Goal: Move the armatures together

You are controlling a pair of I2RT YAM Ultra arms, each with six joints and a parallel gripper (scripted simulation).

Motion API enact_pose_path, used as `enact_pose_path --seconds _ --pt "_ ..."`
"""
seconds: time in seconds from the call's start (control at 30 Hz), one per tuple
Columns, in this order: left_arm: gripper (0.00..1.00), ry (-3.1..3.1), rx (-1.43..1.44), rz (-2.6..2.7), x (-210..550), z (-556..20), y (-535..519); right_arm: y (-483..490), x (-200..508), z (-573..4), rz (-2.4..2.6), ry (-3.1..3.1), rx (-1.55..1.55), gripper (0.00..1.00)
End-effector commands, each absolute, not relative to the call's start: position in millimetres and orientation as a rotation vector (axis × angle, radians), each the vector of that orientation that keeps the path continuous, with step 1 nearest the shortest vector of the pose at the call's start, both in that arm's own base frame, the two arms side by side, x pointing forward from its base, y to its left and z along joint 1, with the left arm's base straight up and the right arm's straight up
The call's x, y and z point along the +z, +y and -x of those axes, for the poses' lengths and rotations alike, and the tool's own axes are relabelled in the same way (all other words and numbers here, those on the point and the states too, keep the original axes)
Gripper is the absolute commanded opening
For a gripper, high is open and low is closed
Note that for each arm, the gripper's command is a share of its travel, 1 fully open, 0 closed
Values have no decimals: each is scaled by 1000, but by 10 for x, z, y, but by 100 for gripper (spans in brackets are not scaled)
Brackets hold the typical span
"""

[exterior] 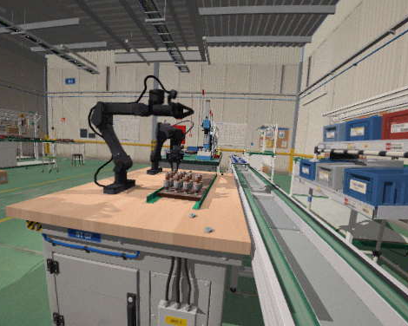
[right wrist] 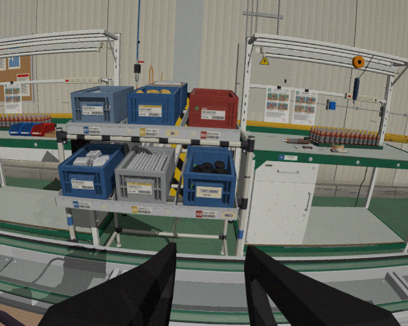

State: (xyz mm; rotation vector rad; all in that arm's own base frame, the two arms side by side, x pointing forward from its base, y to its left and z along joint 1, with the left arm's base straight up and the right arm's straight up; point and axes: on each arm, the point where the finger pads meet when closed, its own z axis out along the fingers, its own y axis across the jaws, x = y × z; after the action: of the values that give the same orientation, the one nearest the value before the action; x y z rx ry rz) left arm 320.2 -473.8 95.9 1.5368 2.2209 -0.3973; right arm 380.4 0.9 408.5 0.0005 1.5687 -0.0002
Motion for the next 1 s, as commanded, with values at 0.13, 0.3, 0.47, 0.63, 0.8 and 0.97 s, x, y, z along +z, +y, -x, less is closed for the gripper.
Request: enact_pose_path --seconds 0.13,0.3,0.47,0.63,0.8,0.97 --pt "1 2137 -425 -1515 1104 -3237 -4895 83 4097 -3787 23 1575 14 37" --pt "37 2108 -461 -1464 1401 -3324 -4903 83 4097 -3787 23 1575 14 37" --pt "37 2120 -457 -1466 1387 -3320 -4875 83 4097 -3787 23 1575 14 37" --pt "37 2129 -453 -1471 1367 -3310 -4862 83 4097 -3787 23 1575 14 37" --pt "37 2105 -455 -1469 1474 -3330 -4860 83 4097 -3787 23 1575 14 37" --pt "37 2138 -442 -1488 1439 -3289 -4785 83 4097 -3787 23 1575 14 37"
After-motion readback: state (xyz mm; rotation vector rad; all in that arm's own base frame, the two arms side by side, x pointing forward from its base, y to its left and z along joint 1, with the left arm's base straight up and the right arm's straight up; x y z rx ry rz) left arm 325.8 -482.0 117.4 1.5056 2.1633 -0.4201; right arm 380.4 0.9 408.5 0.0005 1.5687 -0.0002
